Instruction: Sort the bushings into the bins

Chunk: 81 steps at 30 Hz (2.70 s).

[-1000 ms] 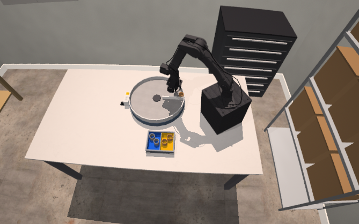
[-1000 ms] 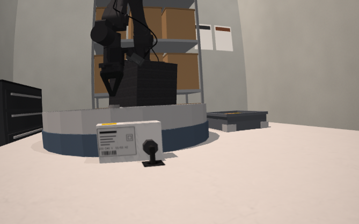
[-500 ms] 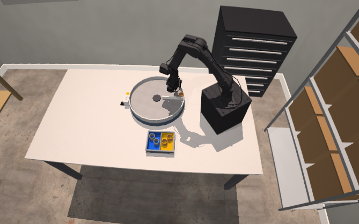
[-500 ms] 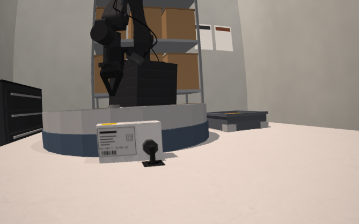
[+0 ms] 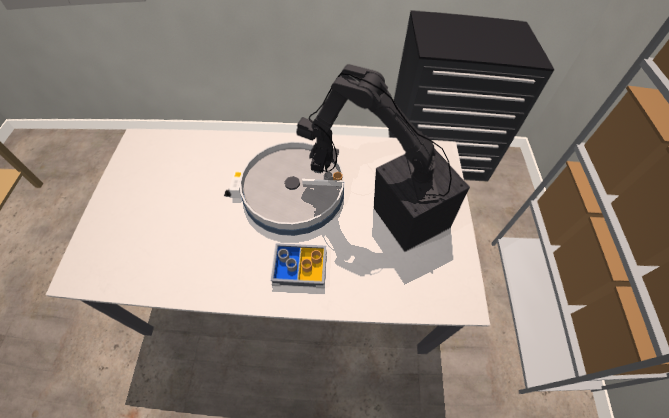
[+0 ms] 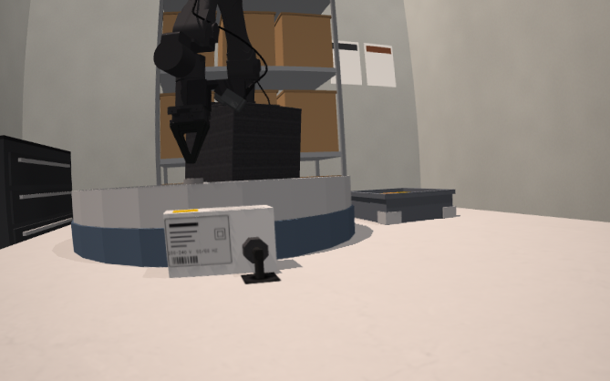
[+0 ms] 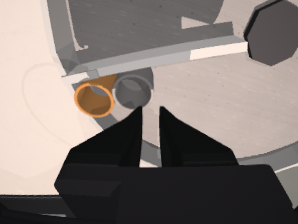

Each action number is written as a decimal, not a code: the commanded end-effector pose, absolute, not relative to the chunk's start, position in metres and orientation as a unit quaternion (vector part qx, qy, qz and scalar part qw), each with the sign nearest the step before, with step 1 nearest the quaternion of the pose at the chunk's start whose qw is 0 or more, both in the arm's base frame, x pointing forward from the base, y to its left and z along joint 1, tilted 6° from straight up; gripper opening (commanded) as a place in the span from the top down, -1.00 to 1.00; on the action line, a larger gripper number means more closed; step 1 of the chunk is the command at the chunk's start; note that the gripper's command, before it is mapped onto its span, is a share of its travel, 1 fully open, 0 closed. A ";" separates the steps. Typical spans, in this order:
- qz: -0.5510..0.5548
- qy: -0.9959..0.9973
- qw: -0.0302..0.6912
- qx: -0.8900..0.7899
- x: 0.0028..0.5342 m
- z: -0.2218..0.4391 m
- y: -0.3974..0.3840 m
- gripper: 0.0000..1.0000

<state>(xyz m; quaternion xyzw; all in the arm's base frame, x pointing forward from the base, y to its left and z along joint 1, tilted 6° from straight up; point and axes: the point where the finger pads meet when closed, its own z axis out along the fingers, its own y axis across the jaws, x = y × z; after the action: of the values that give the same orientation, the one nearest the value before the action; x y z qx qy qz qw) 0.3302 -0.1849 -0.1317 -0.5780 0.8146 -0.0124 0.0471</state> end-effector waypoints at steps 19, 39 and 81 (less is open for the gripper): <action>-0.007 0.815 0.052 -0.577 0.332 -0.131 -0.181 0.73; -0.009 0.816 0.052 -0.576 0.333 -0.153 -0.181 0.73; -0.021 0.813 0.057 -0.579 0.345 -0.172 -0.183 0.73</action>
<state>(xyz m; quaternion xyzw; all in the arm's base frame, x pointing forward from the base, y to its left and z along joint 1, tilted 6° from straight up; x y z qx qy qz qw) 0.3304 -0.1824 -0.1710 -0.5773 0.8152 -0.0103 0.0464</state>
